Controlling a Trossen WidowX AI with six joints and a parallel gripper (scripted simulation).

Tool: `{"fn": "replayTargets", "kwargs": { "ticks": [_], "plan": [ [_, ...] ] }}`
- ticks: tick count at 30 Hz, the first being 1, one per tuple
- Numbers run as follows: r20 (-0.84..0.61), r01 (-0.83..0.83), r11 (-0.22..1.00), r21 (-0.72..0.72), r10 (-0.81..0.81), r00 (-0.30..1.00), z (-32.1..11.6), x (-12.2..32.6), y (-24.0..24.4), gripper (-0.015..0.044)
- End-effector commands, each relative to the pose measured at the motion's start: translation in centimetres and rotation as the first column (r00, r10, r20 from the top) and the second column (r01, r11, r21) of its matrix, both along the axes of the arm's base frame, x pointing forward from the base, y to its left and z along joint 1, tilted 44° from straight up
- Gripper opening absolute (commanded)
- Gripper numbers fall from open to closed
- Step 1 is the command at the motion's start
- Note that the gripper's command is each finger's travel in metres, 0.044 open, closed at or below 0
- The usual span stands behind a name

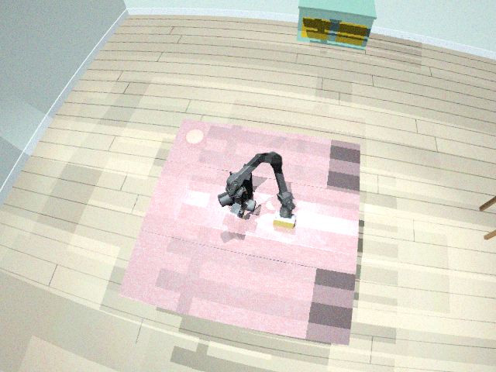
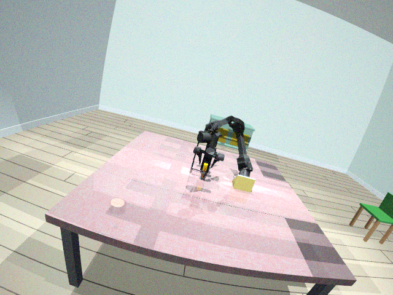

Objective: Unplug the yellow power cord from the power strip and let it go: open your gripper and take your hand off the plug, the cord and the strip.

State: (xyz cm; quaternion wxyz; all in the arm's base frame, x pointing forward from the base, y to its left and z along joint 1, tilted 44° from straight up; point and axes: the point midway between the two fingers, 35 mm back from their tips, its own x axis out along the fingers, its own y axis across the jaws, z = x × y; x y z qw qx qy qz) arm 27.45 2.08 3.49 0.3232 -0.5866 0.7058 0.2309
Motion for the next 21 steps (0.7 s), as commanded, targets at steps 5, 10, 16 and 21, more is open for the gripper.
{"fn": "replayTargets", "kwargs": {
  "ticks": [5, 10, 16, 21],
  "plan": [
    [0.002, -0.001, 1.000, 0.004, 0.001, 1.000, -3.0, 1.2, 4.7, 0.0440],
    [0.002, -0.001, 1.000, 0.004, 0.001, 1.000, -3.1, 1.2, 4.9, 0.0440],
    [0.002, -0.001, 1.000, 0.004, 0.001, 1.000, -3.1, 1.2, 4.9, 0.0440],
    [0.002, -0.001, 1.000, 0.004, 0.001, 1.000, -3.1, 1.2, 4.9, 0.0440]
  ]
}}
